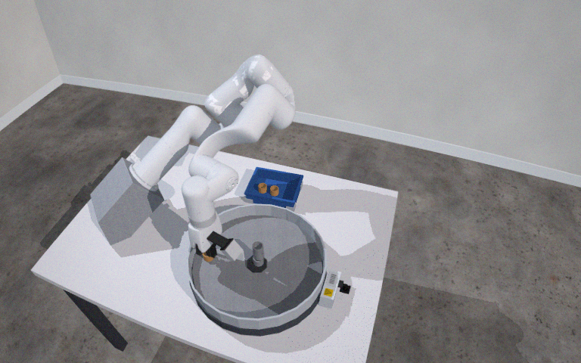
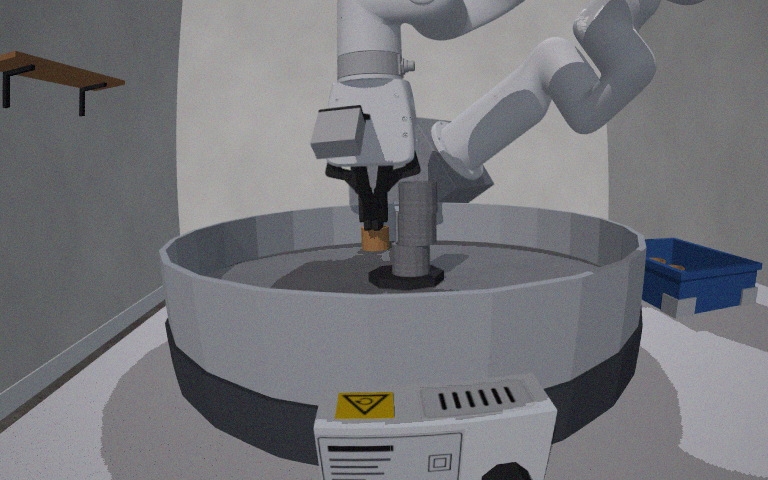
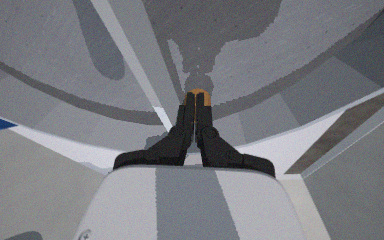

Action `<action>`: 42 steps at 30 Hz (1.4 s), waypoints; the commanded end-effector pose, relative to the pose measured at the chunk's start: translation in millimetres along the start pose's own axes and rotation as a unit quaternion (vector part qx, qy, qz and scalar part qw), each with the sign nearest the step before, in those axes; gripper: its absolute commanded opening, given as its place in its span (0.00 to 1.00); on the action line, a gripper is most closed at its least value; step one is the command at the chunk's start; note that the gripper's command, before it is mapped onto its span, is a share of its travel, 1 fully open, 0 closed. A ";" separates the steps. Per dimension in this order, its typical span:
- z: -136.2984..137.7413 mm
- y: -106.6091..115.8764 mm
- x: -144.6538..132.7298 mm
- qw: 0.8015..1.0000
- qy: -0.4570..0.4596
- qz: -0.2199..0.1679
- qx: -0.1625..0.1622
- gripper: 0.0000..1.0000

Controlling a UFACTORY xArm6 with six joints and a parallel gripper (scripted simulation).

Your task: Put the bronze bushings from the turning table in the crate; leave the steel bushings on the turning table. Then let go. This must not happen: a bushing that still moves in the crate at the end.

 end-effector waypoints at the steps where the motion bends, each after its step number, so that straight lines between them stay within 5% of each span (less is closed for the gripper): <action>1: 0.6 -0.3 0.8 1.000 0.000 0.000 0.000 0.00; 42: 44.3 -0.4 39.9 1.000 0.000 0.000 0.000 0.00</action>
Point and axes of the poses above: the point where the finger pads meet when closed, its own y axis back along the fingers, its own z axis across the jaws, x = y × z, the point moved 10 cm from there along y, back along the fingers, and after that the axes turned 3 degrees about -y, right-handed, at the moved point
